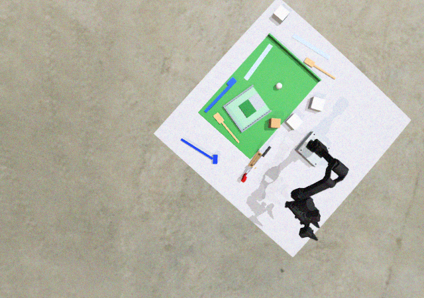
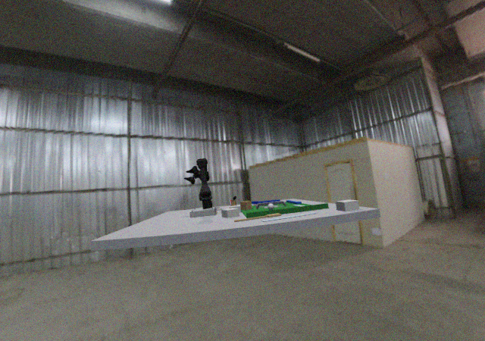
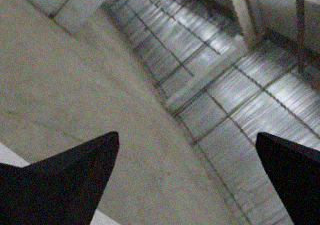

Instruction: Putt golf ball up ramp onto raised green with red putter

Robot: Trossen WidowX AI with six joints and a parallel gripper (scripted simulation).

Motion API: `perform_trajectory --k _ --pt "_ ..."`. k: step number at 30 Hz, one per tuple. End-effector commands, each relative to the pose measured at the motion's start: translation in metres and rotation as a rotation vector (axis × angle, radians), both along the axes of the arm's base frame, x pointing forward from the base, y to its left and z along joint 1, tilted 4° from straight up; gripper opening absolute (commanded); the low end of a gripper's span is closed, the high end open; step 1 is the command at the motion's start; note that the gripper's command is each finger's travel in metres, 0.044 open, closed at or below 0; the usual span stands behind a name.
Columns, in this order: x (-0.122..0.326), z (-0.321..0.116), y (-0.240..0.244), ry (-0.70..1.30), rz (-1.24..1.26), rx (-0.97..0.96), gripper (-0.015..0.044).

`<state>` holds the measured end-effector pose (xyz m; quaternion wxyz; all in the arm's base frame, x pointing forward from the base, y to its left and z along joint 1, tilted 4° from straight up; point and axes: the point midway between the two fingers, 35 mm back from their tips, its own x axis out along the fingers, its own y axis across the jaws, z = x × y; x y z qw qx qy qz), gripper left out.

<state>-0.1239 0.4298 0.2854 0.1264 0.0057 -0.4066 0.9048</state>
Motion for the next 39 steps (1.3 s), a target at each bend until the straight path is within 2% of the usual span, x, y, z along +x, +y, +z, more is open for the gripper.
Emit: perform_trajectory --k 1,5,11,19,29,39 --pt "0.001 0.0 0.001 0.002 -0.006 -0.004 0.0426" --pt "0.03 0.001 0.026 0.05 -0.157 -0.101 0.044" --pt "0.105 -0.017 0.066 0.102 -0.496 -0.319 0.044" --pt "0.193 -0.052 0.075 0.107 -0.809 -0.543 0.044" --pt "0.286 -0.107 0.044 0.04 -1.162 -0.853 0.044" --pt "0.349 -0.156 -0.029 -0.095 -1.418 -1.194 0.044"
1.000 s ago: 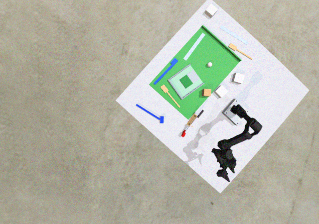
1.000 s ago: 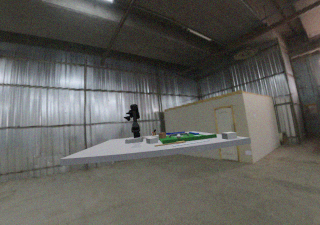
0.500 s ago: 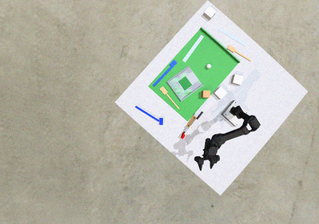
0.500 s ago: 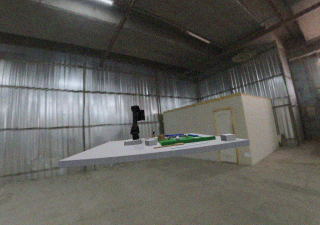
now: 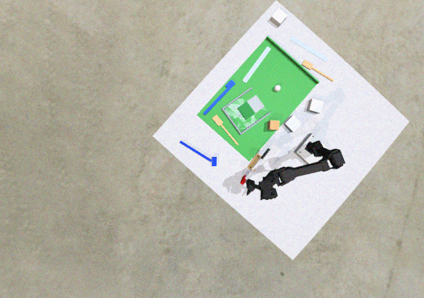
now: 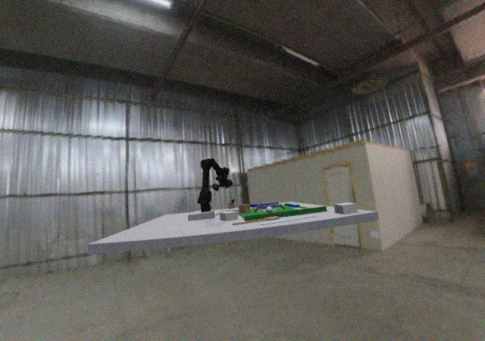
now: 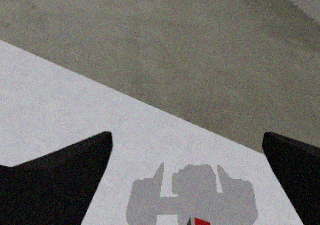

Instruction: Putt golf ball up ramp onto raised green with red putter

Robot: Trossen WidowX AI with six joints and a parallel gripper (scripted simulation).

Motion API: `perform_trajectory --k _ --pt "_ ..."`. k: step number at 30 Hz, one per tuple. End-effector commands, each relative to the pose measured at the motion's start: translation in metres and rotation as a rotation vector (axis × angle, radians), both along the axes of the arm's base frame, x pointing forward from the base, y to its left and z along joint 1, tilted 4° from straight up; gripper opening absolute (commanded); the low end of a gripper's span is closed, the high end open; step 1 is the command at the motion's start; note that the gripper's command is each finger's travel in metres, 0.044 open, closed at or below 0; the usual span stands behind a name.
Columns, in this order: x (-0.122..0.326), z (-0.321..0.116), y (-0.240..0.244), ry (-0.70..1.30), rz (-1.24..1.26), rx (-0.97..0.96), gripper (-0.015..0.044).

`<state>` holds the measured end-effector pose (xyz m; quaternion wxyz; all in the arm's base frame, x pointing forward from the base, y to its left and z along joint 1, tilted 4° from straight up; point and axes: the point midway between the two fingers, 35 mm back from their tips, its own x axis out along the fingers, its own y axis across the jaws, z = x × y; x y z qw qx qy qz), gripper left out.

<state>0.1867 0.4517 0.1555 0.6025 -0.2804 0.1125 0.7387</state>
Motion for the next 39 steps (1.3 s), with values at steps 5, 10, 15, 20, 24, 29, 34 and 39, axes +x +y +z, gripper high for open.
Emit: perform_trajectory --k 5,10,15,20,24,29,34,39 --pt "0.057 -0.044 -0.099 -0.009 -0.218 -0.441 0.044" --pt "0.066 -0.054 -0.151 0.008 -0.27 -0.646 0.044" --pt "0.065 -0.057 -0.205 0.037 -0.294 -0.856 0.044" --pt "0.061 -0.055 -0.238 0.061 -0.293 -0.985 0.044" --pt "0.06 -0.055 -0.236 0.061 -0.293 -0.985 0.044" --pt "0.06 -0.057 -0.236 0.061 -0.293 -0.985 0.044" --pt "0.059 -0.077 -0.237 0.061 -0.293 -0.985 0.044" --pt "0.059 -0.081 -0.236 0.061 -0.293 -0.985 0.044"
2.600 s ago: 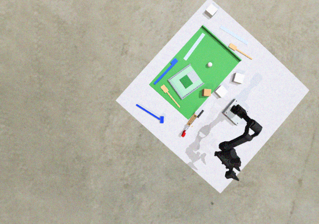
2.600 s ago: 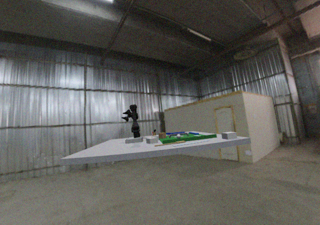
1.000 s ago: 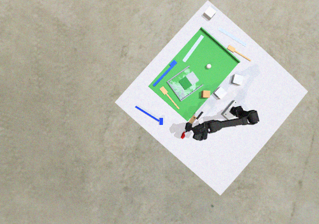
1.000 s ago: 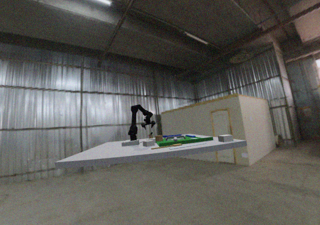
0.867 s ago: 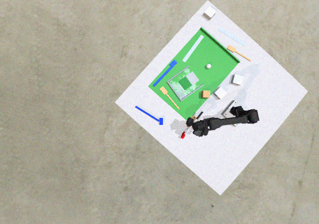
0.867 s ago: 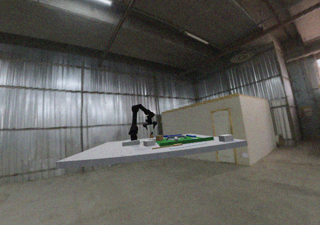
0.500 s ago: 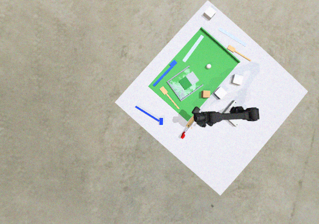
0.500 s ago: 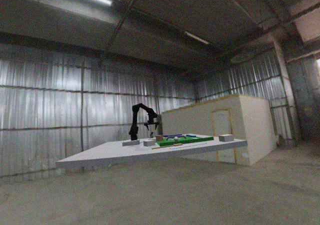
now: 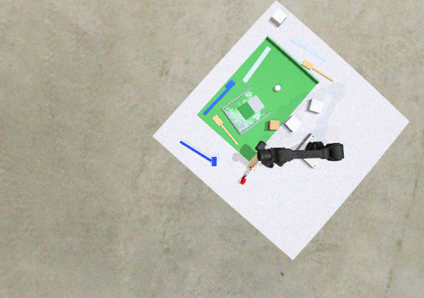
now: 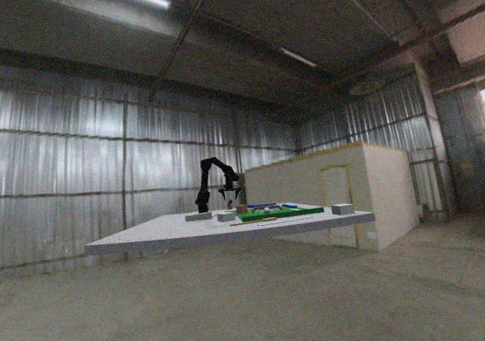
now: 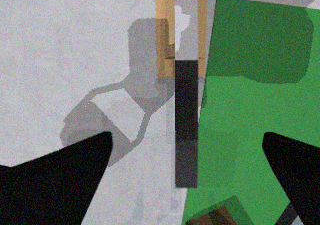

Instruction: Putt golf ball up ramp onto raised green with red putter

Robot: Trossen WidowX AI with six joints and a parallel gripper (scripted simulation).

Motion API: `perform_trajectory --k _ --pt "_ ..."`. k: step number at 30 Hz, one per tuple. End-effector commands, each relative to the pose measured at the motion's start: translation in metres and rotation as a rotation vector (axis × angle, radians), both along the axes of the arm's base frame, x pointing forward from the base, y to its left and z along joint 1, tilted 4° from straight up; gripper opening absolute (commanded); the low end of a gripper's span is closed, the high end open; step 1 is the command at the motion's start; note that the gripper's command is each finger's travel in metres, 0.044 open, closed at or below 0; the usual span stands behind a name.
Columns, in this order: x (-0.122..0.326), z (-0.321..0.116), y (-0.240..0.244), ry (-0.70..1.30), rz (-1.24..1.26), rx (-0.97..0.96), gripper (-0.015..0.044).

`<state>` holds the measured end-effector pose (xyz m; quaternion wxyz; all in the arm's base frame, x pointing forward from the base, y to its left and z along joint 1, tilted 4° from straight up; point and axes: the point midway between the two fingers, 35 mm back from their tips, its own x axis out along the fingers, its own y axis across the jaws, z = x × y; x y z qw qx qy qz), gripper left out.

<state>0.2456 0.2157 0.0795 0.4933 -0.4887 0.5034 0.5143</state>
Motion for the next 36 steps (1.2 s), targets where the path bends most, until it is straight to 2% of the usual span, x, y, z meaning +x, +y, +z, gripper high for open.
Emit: perform_trajectory --k 1,5,28,36 --pt "0.0 -0.009 0.0 -0.003 0.003 -0.002 0.044" --pt "-0.001 -0.024 -0.001 -0.003 0.003 -0.002 0.044" --pt "-0.002 -0.049 -0.002 -0.002 0.003 -0.002 0.044" --pt "-0.001 -0.045 -0.001 -0.002 0.001 0.001 0.023"
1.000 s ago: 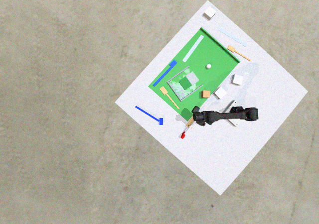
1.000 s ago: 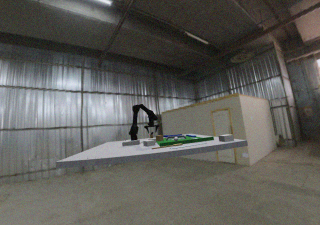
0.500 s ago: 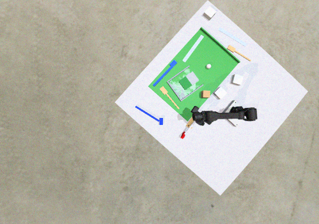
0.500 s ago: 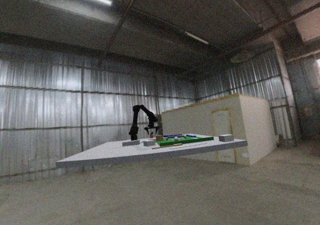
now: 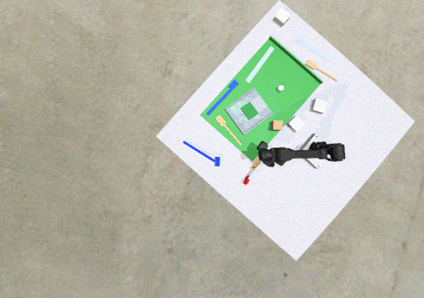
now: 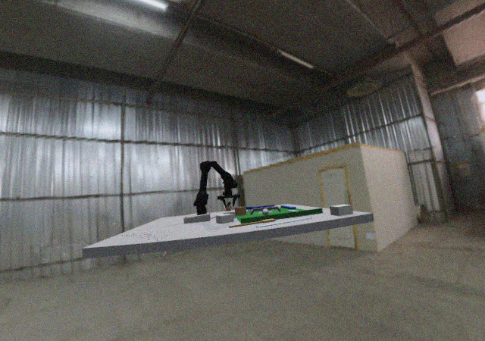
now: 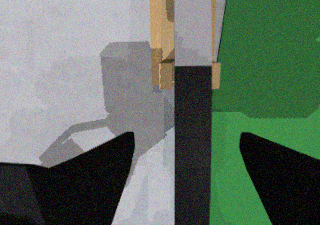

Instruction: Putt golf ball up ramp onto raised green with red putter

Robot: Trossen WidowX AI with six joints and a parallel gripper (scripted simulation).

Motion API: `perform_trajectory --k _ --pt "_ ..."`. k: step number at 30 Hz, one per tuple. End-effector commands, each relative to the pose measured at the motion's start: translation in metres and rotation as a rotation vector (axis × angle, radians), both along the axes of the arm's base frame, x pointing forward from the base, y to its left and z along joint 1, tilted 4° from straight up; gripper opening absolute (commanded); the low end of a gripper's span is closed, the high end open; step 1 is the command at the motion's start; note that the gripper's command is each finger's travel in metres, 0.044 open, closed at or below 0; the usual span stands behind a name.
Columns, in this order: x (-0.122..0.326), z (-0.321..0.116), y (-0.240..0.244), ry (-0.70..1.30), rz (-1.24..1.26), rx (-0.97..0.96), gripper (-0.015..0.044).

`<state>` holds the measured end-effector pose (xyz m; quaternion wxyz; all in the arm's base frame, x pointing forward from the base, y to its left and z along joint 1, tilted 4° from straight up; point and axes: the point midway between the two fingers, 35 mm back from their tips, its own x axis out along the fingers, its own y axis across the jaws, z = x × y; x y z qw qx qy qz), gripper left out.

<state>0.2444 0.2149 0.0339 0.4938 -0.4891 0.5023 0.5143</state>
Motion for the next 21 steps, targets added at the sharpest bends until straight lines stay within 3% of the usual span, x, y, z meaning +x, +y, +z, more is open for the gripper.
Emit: perform_trajectory --k 1,8,21 --pt "0.0 0.0 0.0 0.0 0.0 0.0 0.0204" --pt "0.0 0.0 0.0 0.0 0.0 0.0 0.002" --pt "0.004 0.028 0.003 0.0 0.0 0.0 0.0"
